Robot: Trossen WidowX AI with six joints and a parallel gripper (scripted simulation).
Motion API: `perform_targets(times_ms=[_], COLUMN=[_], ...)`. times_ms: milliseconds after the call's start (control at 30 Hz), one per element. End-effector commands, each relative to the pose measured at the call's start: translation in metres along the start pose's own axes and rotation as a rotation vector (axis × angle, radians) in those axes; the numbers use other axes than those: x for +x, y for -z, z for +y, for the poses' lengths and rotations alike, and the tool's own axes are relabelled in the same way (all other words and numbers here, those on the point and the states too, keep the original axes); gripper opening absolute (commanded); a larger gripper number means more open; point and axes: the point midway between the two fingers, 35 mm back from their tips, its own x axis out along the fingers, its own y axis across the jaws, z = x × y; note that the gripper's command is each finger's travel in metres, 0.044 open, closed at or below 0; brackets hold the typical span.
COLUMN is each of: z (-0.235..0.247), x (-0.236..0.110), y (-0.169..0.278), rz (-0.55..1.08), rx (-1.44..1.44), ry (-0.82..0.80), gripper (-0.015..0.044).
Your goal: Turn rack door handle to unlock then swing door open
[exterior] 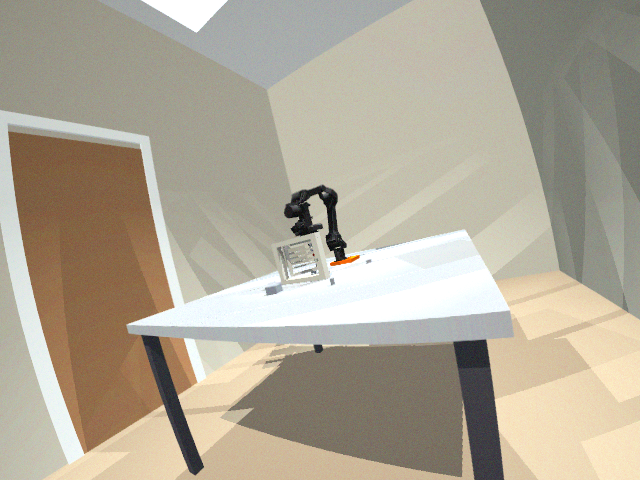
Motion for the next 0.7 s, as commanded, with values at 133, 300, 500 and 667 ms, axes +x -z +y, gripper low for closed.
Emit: perform_targets(times_ms=[133,300,500,667], z=[-0.014,-0.023,-0.034,-0.043], x=[0.000,0.000,0.000,0.000], y=[-0.004,-0.007,-0.011,-0.015], rz=[-0.012,-0.012,-0.012,-0.012], rx=[-0.096,-0.155,-0.225,-0.282], ry=[0.002,0.003,0.005,0.006], gripper=[0.0015,0.0015,0.0015,0.0015])
